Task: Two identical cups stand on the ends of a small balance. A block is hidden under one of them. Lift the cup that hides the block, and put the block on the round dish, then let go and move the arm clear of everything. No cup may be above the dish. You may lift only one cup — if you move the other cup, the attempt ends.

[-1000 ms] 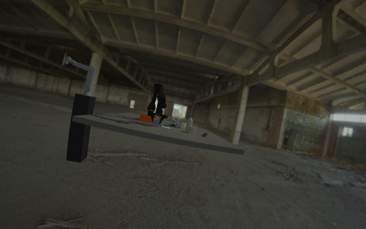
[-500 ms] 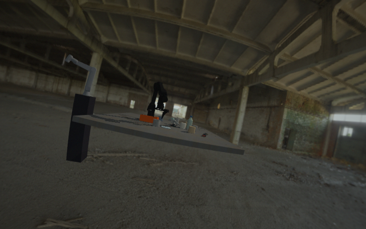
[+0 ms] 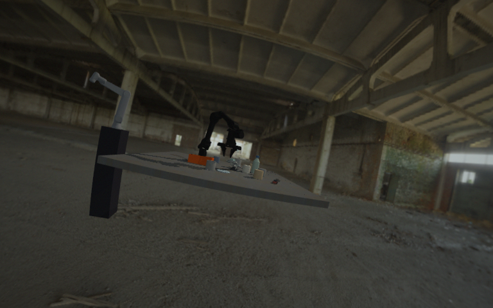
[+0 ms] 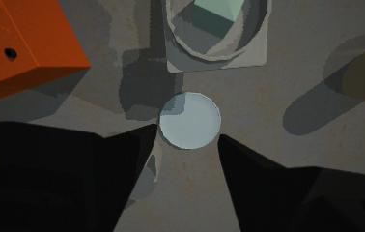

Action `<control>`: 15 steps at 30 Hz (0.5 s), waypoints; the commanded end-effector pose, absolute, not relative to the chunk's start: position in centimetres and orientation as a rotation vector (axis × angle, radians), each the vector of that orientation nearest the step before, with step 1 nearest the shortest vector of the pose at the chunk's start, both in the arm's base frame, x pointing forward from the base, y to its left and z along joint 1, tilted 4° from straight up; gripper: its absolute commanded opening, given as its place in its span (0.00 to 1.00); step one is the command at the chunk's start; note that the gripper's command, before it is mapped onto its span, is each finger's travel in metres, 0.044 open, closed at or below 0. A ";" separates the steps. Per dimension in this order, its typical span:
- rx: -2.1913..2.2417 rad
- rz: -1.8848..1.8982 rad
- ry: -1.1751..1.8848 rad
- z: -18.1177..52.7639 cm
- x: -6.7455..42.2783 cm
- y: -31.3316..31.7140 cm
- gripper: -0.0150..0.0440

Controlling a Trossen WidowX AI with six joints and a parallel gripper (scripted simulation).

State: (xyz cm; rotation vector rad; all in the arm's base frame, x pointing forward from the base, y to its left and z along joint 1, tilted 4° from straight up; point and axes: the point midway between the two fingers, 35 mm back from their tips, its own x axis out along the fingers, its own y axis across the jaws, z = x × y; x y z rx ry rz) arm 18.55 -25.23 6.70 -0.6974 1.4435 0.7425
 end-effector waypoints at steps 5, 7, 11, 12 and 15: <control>-0.509 0.583 1.487 9.0 24.8 -18.5 0.69; -0.491 0.569 1.492 9.1 25.2 -17.8 0.69; -0.491 0.569 1.492 9.1 25.2 -17.8 0.69; -0.491 0.569 1.492 9.1 25.2 -17.8 0.69; -0.491 0.569 1.492 8.1 25.2 -17.8 0.69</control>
